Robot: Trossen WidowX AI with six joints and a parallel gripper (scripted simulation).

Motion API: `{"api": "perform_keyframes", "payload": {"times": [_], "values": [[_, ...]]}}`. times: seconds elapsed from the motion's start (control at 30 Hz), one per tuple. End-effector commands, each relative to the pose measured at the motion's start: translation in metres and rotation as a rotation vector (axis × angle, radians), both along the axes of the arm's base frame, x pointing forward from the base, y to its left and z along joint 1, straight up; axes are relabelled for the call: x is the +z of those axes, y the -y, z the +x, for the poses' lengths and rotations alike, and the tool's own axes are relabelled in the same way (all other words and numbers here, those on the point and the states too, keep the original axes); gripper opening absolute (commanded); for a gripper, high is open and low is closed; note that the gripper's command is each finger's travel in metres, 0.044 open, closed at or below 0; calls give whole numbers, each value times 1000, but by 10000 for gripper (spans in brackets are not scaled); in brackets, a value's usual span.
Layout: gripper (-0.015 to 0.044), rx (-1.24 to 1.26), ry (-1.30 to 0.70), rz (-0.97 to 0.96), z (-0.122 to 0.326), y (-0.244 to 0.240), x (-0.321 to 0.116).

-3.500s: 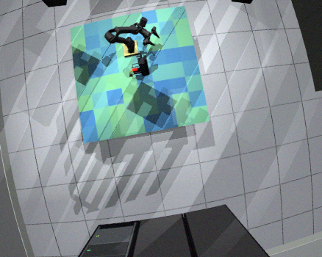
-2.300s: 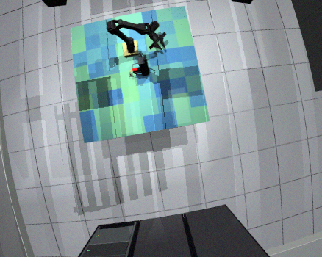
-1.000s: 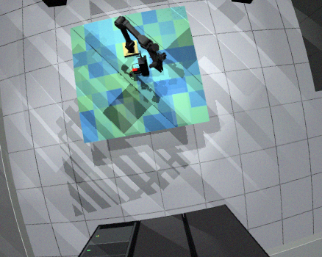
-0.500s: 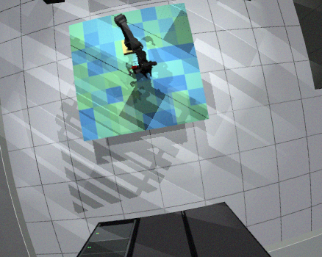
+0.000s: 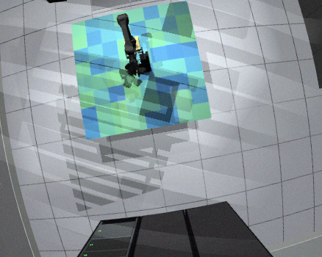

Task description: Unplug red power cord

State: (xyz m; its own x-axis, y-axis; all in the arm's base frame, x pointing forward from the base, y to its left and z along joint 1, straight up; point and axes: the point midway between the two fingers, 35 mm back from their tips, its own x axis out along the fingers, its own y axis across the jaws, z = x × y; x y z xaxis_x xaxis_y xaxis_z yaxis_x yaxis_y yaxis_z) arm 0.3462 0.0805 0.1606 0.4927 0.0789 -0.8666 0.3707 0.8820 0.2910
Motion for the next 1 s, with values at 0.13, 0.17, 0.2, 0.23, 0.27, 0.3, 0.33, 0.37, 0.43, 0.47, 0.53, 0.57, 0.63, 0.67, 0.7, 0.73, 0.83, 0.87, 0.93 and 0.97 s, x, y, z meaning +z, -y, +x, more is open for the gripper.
{"api": "perform_keyframes", "payload": {"times": [0.13,0.17,0.2,0.23,0.27,0.3,0.33,0.37,0.43,0.47,0.53,0.57,0.63,0.67,0.7,0.73,0.83,0.87,0.93,0.97], "values": [[160,-897,-475,187,-86,66,-38],[160,-923,-486,189,-88,67,-38],[160,-932,-490,189,-89,67,-39],[160,-932,-490,189,-89,67,-39],[160,-932,-490,189,-89,67,-39],[160,-932,-490,189,-89,67,-39],[160,-932,-490,189,-89,67,-39],[160,-932,-490,189,-89,67,-39],[160,-932,-490,189,-89,67,-39],[160,-932,-490,189,-89,67,-39],[160,-932,-490,189,-89,67,-39],[160,-932,-490,189,-89,67,-39],[160,-932,-490,189,-88,67,-38],[160,-932,-490,189,-88,67,-38],[160,-932,-490,189,-88,66,-38],[160,-932,-490,189,-88,66,-38],[160,-932,-490,190,-88,62,-38],[160,-932,-490,190,-89,60,-38],[160,-932,-490,190,-89,57,-38],[160,-932,-490,190,-89,55,-38]]}}
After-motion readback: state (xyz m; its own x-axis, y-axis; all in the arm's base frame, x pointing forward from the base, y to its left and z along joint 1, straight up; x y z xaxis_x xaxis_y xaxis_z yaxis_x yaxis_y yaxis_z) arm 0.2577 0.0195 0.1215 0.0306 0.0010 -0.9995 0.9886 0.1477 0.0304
